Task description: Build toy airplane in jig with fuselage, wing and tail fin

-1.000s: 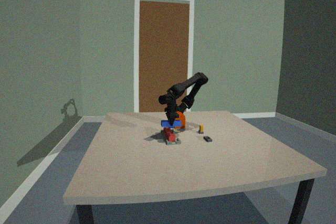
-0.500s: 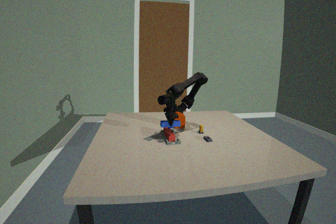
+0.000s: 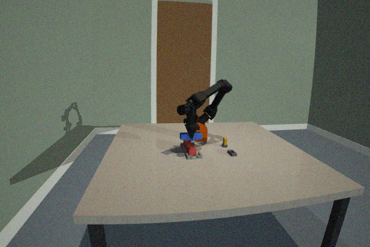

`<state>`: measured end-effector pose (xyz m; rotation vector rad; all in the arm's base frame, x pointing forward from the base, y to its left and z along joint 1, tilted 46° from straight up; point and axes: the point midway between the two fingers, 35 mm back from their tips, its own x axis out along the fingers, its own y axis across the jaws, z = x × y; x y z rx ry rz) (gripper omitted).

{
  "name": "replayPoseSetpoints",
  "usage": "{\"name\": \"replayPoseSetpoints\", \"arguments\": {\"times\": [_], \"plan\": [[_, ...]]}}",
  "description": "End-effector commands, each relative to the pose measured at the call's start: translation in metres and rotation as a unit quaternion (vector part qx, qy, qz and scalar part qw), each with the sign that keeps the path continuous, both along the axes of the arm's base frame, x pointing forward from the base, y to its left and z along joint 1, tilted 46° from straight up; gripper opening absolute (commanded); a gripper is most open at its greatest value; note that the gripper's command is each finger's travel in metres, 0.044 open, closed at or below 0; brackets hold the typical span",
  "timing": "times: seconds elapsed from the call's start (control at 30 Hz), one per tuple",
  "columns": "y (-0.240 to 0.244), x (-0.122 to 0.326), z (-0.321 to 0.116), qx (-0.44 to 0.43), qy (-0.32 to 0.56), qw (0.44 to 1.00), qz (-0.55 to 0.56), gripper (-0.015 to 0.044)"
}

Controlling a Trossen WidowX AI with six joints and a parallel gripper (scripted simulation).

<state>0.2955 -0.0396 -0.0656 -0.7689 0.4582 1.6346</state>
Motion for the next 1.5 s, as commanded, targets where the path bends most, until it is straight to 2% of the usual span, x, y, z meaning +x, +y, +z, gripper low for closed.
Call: {"name": "replayPoseSetpoints", "arguments": {"times": [0.0,1.0,1.03,1.17,1.33,1.47], "plan": [[0.001,-0.001,-0.003,-0.001,-0.001,1.000,0.003,0.0196],[0.028,-0.004,-0.029,0.000,-0.001,1.000,0.003,0.0196],[0.027,-0.003,-0.027,-0.002,-0.005,1.000,0.006,0.0209],[0.027,-0.003,-0.027,-0.002,-0.005,1.000,0.006,0.0182],[0.027,-0.003,-0.027,-0.002,-0.005,1.000,0.006,0.0051],[0.027,-0.003,-0.027,-0.002,-0.005,1.000,0.006,0.0156]]}}
